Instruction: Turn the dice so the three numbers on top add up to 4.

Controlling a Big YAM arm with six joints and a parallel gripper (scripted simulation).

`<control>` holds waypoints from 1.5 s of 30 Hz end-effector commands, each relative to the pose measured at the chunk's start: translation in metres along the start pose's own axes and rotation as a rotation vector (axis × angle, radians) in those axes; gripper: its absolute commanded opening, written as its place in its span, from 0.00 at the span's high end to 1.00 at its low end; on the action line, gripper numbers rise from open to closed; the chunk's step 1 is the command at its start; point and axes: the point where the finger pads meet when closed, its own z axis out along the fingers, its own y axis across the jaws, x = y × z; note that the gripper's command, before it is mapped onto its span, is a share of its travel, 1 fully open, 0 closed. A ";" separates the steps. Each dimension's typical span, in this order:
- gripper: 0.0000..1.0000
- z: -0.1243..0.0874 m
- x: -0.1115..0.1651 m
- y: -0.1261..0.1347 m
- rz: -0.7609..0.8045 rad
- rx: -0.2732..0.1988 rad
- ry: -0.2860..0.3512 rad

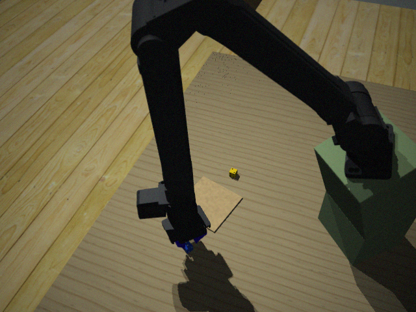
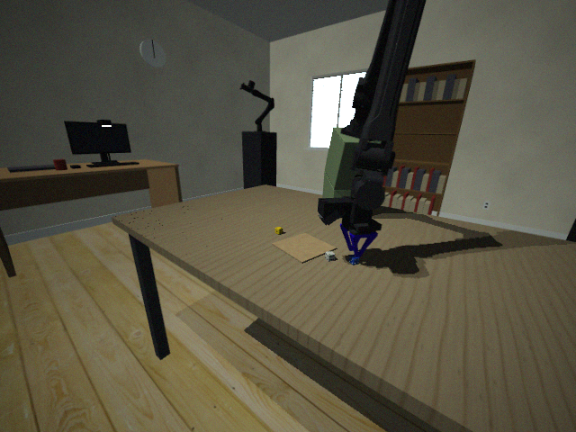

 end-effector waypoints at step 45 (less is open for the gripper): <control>0.66 0.018 -0.001 0.014 0.002 -0.031 -0.015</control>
